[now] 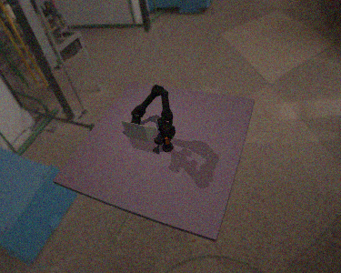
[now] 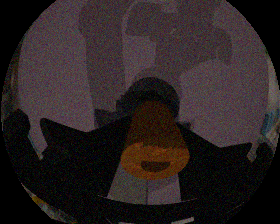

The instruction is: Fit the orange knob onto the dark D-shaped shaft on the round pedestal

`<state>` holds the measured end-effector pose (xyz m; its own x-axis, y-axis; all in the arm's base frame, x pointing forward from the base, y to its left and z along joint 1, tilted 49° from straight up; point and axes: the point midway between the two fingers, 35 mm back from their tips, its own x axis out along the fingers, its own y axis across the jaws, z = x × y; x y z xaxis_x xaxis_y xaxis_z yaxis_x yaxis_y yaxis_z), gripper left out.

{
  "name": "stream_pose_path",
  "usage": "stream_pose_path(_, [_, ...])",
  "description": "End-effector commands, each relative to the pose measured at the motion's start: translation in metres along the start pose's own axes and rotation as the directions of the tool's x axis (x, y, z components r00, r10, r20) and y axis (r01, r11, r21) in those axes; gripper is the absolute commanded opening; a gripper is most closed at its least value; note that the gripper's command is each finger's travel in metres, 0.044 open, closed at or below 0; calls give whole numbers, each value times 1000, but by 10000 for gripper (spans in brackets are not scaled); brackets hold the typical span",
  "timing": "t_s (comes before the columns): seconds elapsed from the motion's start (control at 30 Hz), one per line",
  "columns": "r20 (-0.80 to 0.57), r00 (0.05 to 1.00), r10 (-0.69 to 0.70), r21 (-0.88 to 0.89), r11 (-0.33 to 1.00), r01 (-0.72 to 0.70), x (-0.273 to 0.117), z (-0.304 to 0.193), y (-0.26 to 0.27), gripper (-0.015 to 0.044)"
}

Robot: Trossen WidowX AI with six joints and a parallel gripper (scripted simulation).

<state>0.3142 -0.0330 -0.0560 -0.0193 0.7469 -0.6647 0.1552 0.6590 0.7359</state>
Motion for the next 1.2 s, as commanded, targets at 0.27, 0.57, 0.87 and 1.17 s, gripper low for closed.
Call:
stream_pose_path(0.27, [4, 1000, 0, 56, 998, 0, -5, -2, 0, 0])
stream_pose_path(0.57, [4, 1000, 0, 210, 978, -1, -3, -1, 0, 0])
stream_pose_path(0.87, [4, 1000, 0, 210, 978, -1, 0, -1, -1, 0])
stream_pose_path(1.17, [4, 1000, 0, 210, 978, -1, -4, -1, 1, 0])
